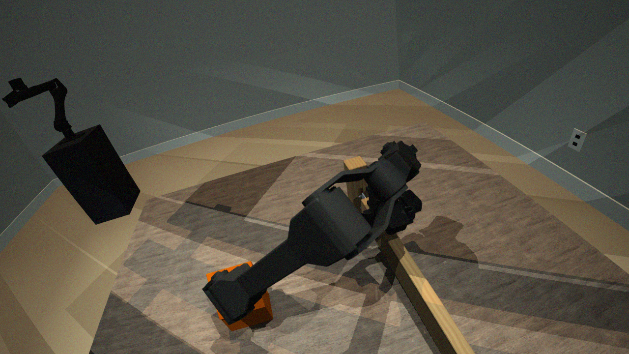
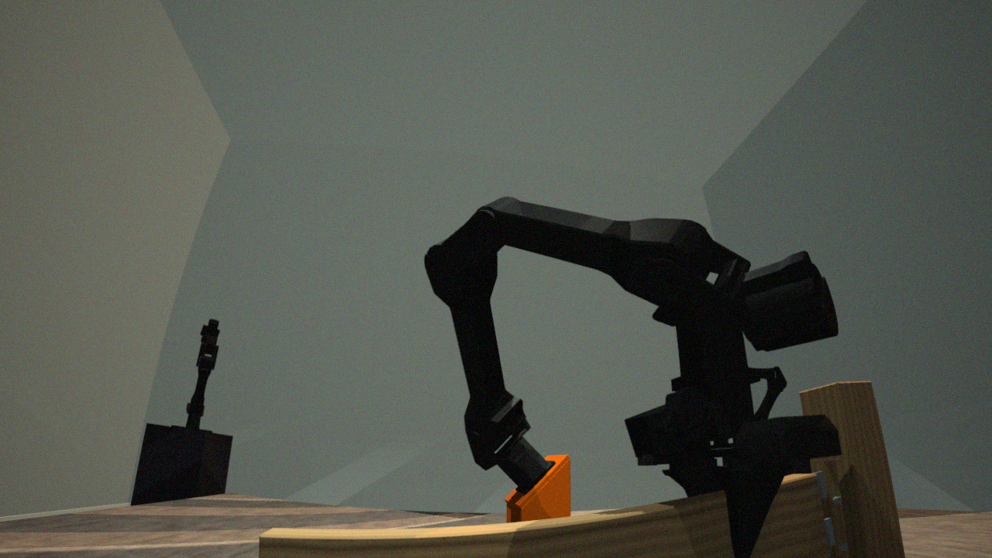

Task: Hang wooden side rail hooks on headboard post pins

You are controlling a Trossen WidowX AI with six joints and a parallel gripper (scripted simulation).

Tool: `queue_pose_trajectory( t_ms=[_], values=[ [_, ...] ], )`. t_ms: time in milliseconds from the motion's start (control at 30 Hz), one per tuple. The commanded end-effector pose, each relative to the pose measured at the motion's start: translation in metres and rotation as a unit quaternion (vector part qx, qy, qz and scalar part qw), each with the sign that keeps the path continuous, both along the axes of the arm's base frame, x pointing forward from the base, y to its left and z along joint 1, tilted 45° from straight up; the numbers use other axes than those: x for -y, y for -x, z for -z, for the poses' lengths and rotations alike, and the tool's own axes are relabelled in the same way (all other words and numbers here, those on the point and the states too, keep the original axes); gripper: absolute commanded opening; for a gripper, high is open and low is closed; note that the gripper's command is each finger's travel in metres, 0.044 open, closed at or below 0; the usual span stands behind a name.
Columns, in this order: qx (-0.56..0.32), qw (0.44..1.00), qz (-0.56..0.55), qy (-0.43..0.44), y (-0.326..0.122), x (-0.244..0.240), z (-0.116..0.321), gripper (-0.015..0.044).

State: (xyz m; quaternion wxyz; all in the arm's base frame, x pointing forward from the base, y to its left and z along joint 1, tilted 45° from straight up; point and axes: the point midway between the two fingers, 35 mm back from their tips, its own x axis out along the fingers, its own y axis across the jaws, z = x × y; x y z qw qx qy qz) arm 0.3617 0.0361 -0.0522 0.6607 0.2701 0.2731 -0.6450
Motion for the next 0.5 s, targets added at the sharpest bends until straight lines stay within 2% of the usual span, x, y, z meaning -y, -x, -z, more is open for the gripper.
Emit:
queue_pose_trajectory(
  t_ms=[0,467],
  values=[
    [0.003,1.000,-0.004,-0.003,-0.0019,-0.0055,-0.0005,0.0000],
    [0.003,1.000,-0.004,-0.003,-0.0007,-0.0071,0.0001,0.0000]
  ],
)
